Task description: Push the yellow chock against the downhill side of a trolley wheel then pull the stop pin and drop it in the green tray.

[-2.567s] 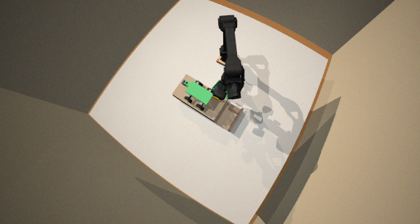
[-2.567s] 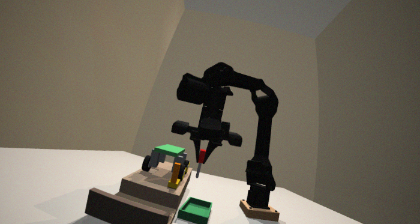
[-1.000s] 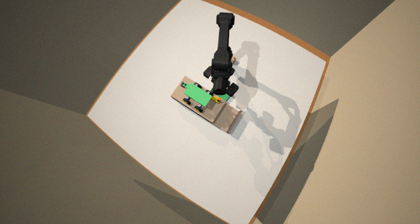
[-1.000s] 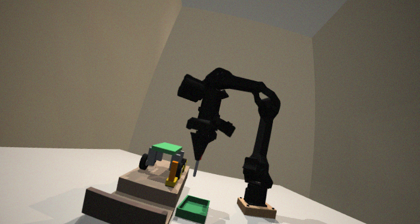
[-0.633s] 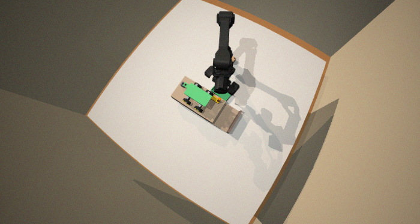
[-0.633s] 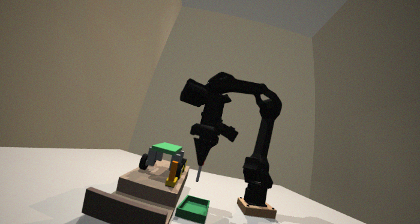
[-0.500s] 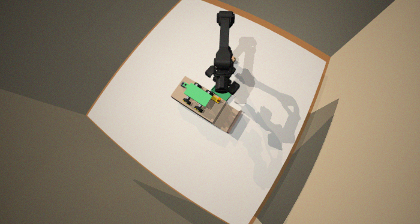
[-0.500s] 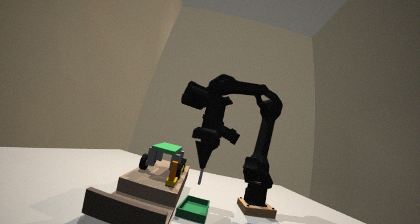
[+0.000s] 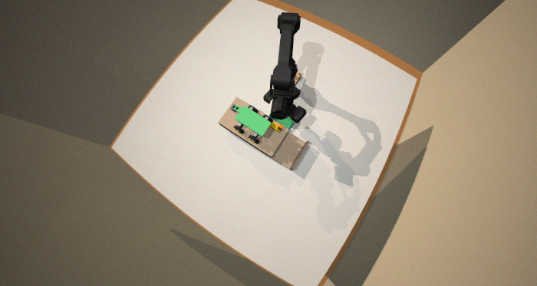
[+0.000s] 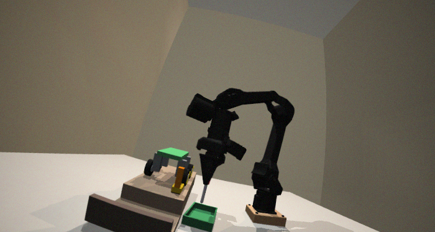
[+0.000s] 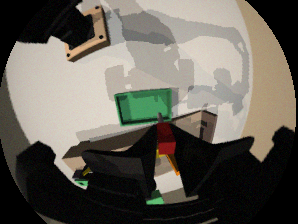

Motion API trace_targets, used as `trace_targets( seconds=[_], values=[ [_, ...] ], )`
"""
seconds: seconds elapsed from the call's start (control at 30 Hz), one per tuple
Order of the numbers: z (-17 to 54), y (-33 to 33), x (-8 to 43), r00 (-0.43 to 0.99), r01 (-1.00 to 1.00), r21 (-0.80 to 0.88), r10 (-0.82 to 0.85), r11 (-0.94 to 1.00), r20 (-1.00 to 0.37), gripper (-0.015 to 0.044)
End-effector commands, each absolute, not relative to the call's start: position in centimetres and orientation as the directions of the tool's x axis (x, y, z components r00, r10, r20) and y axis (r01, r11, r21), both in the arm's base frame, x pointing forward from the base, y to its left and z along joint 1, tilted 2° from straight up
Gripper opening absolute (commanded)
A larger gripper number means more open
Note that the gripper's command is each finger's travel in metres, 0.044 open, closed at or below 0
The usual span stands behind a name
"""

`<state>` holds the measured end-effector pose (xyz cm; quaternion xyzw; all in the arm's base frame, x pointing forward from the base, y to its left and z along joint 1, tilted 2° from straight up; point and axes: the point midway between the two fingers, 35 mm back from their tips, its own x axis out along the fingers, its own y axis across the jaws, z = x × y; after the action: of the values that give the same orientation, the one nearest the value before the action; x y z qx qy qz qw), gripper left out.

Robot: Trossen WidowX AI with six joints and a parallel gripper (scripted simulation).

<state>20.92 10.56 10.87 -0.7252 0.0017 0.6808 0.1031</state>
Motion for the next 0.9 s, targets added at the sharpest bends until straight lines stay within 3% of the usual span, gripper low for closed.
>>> trace_targets(
  seconds=[0.0,0.43,0.67,0.87],
  values=[
    [9.5,11.1,20.9,0.067,-0.138,-0.162,0.154,-0.977,-0.986,0.0],
    [6.8,12.3,20.9,0.066,-0.138,-0.164,0.156,-0.977,-0.986,0.0],
    [6.8,12.0,21.0,0.067,-0.138,-0.163,0.155,-0.977,-0.986,0.0184],
    [6.8,11.7,21.1,0.067,-0.138,-0.163,0.155,-0.977,-0.986,0.019]
  ],
)
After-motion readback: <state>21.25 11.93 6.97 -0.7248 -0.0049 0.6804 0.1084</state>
